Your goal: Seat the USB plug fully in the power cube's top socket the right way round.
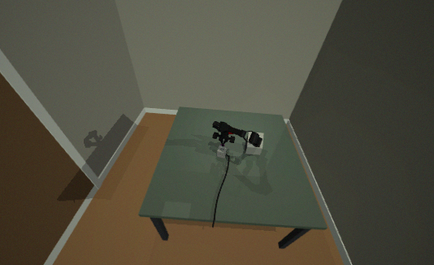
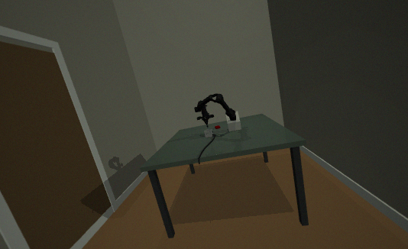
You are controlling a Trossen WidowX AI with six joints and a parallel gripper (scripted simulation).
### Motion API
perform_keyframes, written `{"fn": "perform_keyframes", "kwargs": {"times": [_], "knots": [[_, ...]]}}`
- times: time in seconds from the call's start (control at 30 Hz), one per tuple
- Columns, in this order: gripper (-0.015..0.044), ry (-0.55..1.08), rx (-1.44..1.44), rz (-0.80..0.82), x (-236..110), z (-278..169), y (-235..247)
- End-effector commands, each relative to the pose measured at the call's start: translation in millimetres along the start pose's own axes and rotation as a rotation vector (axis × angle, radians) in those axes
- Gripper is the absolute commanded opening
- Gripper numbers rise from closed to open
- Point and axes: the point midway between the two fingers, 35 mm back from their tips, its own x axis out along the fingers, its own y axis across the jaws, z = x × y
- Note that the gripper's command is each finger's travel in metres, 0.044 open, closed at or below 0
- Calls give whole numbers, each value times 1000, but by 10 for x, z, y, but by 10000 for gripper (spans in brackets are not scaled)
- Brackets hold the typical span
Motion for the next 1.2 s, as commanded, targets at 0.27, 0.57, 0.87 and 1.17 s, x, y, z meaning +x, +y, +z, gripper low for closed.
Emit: {"fn": "perform_keyframes", "kwargs": {"times": [0.27, 0.57, 0.87, 1.17], "knots": [[0, 16, 0, -2, 25, -4, -5], [0, 23, 0, -2, 36, -9, -6], [0, 31, 0, -2, 46, -14, -7], [0, 39, 0, -2, 57, -19, -8]]}}
